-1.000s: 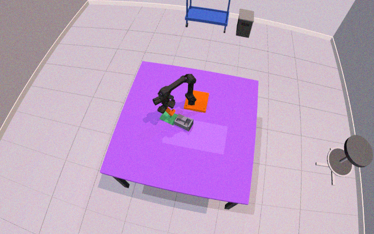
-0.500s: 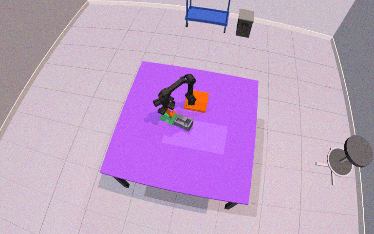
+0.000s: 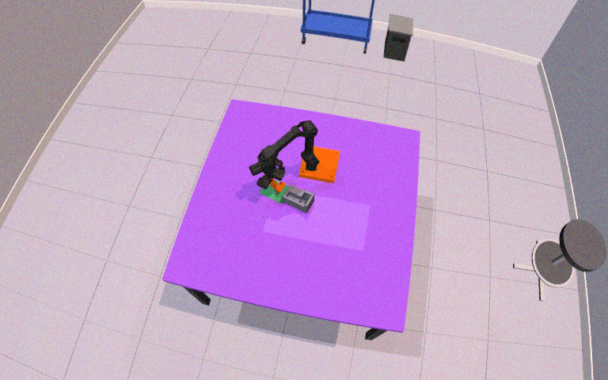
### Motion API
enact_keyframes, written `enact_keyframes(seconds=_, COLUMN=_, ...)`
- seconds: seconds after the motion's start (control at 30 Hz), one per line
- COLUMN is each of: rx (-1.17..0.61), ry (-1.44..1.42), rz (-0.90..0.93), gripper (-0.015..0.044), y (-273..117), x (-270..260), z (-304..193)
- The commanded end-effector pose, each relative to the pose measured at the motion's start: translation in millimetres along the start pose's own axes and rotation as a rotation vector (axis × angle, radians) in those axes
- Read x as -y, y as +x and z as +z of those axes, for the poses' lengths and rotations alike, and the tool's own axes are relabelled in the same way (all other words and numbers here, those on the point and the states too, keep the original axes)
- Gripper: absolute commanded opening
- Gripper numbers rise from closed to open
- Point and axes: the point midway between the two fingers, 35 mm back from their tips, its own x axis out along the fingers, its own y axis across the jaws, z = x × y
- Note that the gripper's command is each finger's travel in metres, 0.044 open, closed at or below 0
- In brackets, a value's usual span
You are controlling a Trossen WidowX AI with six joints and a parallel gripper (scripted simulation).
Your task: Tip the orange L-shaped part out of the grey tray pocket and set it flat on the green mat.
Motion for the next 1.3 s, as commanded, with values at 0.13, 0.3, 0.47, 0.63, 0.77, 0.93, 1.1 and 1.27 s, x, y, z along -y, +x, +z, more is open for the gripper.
enact_keyframes(seconds=0.13, rx=0.003, ry=-0.004, rz=0.003, gripper=0.0000, y=13, x=-1, z=1)
enact_keyframes(seconds=0.3, rx=0.003, ry=-0.004, rz=0.003, gripper=0.0000, y=19, x=-1, z=1)
enact_keyframes(seconds=0.47, rx=0.003, ry=-0.004, rz=0.003, gripper=0.0000, y=20, x=-1, z=1)
enact_keyframes(seconds=0.63, rx=0.003, ry=-0.004, rz=0.003, gripper=0.0000, y=20, x=-1, z=1)
enact_keyframes(seconds=0.77, rx=0.002, ry=0.000, rz=0.004, gripper=0.0079, y=19, x=-1, z=1)
enact_keyframes(seconds=0.93, rx=0.002, ry=0.000, rz=0.004, gripper=0.0210, y=19, x=-1, z=1)
enact_keyframes(seconds=1.1, rx=0.003, ry=-0.001, rz=0.004, gripper=0.0341, y=0, x=1, z=-1)
enact_keyframes(seconds=1.27, rx=0.003, ry=-0.003, rz=0.003, gripper=0.0400, y=-57, x=1, z=0)
